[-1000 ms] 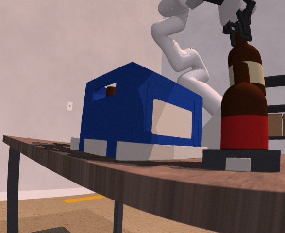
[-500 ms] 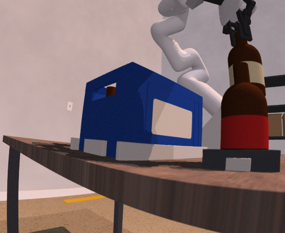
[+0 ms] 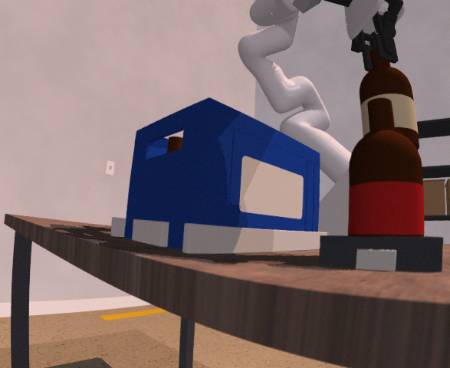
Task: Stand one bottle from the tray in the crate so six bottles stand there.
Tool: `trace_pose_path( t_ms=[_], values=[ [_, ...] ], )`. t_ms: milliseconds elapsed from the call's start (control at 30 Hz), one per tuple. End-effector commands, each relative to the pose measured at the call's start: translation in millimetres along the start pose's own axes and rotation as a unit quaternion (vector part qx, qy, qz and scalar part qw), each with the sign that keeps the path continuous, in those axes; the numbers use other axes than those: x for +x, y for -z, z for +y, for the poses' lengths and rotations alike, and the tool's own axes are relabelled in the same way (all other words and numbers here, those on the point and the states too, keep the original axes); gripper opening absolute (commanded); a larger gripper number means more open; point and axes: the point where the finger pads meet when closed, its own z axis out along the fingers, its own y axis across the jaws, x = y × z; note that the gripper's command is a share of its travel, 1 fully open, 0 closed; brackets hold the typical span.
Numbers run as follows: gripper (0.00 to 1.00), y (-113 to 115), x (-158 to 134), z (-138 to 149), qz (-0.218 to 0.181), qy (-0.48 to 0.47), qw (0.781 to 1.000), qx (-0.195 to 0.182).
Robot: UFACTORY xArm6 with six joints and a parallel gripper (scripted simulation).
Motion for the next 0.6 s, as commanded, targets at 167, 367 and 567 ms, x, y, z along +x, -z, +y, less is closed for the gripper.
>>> trace_pose_path(
  t_ms=[167, 367, 567],
  values=[
    [0.0, 9, 0, -1, 0.0, -0.001, 1.0, 0.002],
    [0.0, 17, 0, -1, 0.0, -0.001, 1.0, 0.002],
    [0.0, 21, 0, -1, 0.0, -0.001, 1.0, 0.002]
  ],
)
